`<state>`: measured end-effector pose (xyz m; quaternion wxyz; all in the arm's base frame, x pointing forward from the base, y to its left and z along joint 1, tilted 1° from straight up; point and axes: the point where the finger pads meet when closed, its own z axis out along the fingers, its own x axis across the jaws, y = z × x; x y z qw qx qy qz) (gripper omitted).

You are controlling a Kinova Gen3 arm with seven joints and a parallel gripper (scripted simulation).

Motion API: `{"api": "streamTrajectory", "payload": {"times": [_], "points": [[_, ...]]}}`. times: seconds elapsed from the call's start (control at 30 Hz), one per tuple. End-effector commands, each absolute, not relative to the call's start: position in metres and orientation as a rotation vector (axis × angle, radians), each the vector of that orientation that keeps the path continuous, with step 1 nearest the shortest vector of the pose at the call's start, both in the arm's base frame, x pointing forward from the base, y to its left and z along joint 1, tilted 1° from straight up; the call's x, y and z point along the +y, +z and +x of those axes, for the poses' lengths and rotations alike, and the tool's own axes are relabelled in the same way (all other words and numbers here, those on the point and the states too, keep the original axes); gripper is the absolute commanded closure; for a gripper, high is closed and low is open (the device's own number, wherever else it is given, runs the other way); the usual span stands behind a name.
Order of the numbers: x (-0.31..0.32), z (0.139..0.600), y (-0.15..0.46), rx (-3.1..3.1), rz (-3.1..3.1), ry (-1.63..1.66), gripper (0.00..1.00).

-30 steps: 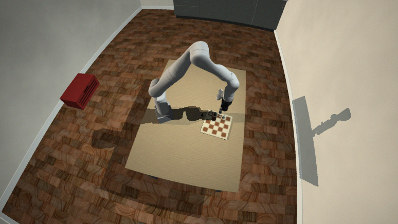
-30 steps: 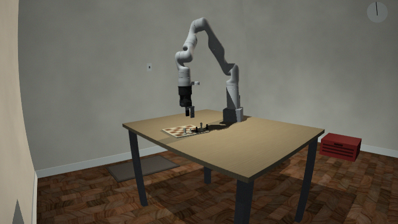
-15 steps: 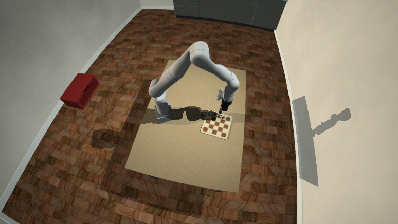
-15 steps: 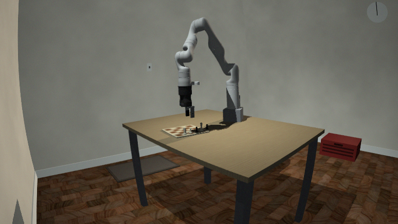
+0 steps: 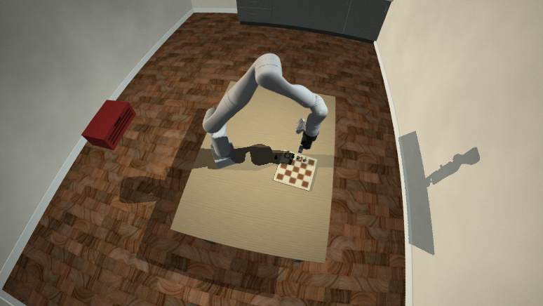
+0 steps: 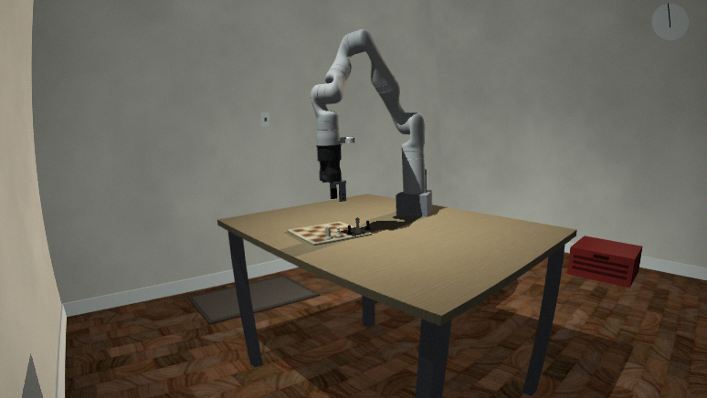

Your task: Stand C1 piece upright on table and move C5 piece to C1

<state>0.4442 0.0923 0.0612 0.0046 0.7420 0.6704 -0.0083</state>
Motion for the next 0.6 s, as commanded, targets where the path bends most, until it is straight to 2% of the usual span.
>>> {"api": "streamTrajectory", "payload": {"times": [0.0, 0.27, 0.57], "points": [[0.093, 0.449, 0.078, 2.092, 2.319, -0.004, 0.00], [0.093, 0.449, 0.110, 2.092, 2.319, -0.004, 0.00], [0.093, 0.448, 0.117, 2.092, 2.319, -0.004, 0.00]]}}
